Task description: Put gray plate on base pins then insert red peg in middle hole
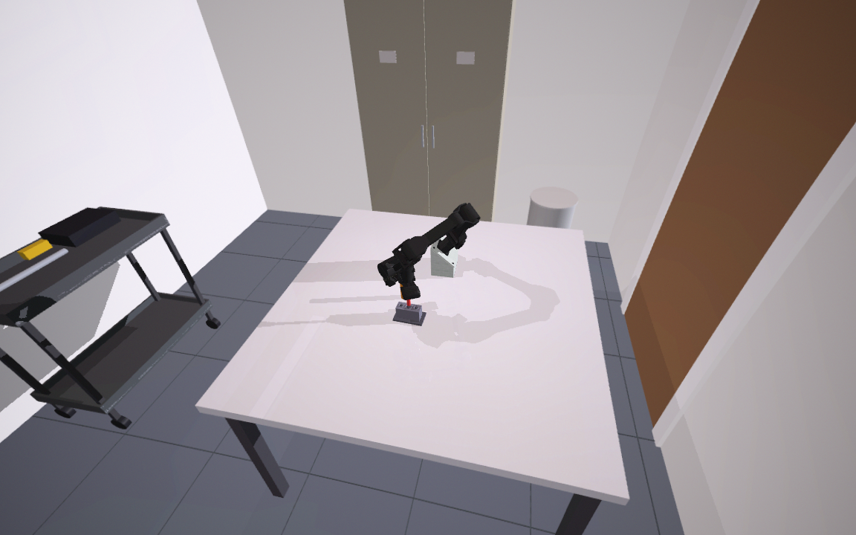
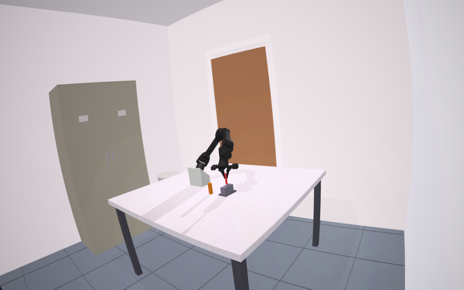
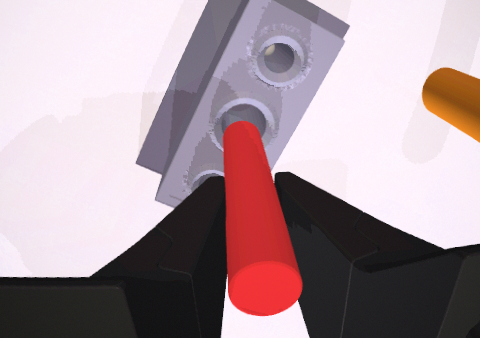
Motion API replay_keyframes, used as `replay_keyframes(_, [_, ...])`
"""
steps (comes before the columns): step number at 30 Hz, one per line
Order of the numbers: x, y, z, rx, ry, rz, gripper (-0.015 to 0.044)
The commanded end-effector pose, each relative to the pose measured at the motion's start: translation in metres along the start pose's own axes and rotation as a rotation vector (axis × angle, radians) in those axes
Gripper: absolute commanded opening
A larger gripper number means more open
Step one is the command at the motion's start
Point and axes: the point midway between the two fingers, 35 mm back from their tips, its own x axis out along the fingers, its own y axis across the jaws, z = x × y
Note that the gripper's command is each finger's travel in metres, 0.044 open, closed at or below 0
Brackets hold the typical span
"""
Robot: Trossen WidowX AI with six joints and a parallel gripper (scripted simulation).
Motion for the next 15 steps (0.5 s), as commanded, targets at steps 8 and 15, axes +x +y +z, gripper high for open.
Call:
replay_keyframes(8, [0.0141, -0.0012, 0.0005, 0.003, 0.001, -0.001, 0.0])
replay_keyframes(15, [0.0121, -0.001, 0.0, -0.001, 0.001, -0.005, 0.0])
